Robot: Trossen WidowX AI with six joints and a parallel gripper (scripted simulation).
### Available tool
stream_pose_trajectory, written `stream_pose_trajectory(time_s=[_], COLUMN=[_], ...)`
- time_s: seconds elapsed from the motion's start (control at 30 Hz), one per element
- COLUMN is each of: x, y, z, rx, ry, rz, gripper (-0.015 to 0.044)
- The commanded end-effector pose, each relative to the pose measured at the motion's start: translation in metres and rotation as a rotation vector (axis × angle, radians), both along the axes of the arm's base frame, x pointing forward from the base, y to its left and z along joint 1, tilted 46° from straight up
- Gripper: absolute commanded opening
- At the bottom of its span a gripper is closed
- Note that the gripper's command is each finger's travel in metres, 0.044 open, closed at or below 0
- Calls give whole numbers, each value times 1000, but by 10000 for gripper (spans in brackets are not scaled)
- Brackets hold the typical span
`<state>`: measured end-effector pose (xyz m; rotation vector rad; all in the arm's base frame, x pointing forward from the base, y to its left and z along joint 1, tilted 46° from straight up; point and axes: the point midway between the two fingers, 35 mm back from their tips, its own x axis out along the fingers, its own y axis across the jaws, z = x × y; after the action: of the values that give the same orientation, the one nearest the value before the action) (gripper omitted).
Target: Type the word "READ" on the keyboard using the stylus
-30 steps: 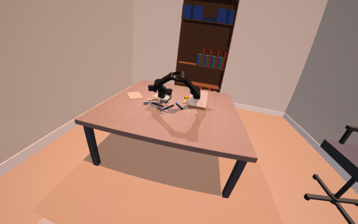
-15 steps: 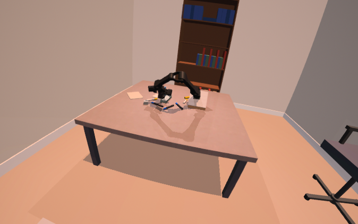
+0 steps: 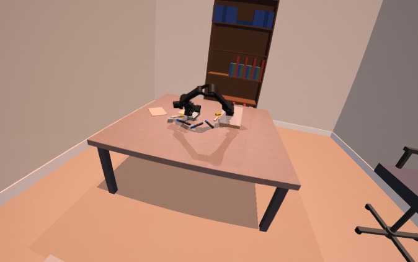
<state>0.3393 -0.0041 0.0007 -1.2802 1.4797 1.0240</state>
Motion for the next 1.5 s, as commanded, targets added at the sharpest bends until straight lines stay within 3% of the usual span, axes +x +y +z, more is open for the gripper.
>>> stream_pose_trajectory(time_s=[0.0, 0.83, 0.93, 1.03, 1.47], x=[-1, -5, -5, -8, -39], y=[2, -27, -27, -26, -19], z=[-3, 22, 22, 23, 28], rx=[3, 6, 6, 5, 2], ry=[3, 9, 9, 8, 5], rz=[-4, -10, -10, -10, -4], gripper=[81, 84, 64, 0, 0])
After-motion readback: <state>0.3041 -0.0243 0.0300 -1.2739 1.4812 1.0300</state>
